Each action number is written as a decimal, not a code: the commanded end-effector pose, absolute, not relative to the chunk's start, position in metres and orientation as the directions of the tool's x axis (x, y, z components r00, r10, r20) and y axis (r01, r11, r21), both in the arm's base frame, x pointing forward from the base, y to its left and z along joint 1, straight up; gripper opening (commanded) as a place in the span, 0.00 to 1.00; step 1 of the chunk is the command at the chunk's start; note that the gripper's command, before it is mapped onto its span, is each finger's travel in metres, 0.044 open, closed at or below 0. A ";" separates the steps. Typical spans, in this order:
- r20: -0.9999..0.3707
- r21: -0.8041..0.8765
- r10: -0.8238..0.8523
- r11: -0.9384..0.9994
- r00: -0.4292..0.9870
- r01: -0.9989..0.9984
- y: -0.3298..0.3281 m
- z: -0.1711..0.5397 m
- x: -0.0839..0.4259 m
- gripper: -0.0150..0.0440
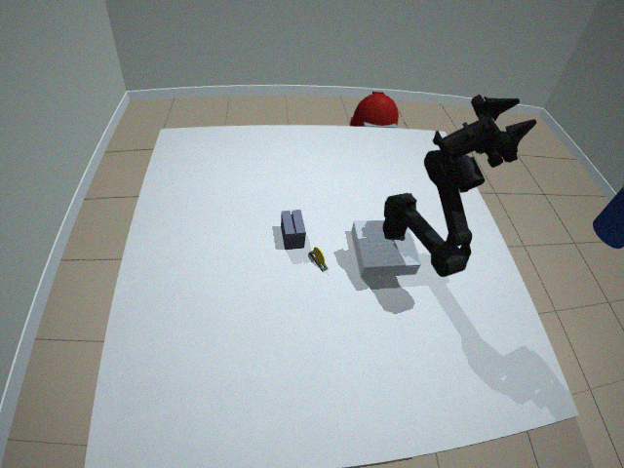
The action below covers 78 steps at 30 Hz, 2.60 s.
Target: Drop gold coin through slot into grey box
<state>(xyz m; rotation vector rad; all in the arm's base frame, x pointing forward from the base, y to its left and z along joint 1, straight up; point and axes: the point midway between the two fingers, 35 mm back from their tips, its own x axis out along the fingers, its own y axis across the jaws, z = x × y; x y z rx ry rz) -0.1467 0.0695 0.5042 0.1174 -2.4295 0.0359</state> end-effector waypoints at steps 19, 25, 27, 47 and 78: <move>0.684 0.706 -0.728 0.679 -0.055 -0.201 -0.143 0.530 0.027 0.53; 0.528 0.848 -0.803 0.515 0.277 -0.124 -0.174 0.498 0.118 0.53; 0.456 0.883 -0.802 0.463 0.386 -0.081 -0.177 0.482 0.149 0.53; -0.410 0.807 -0.339 0.298 0.847 0.510 -0.068 0.281 0.332 0.53; -1.000 0.020 0.007 0.586 0.020 0.810 0.101 0.068 0.230 0.53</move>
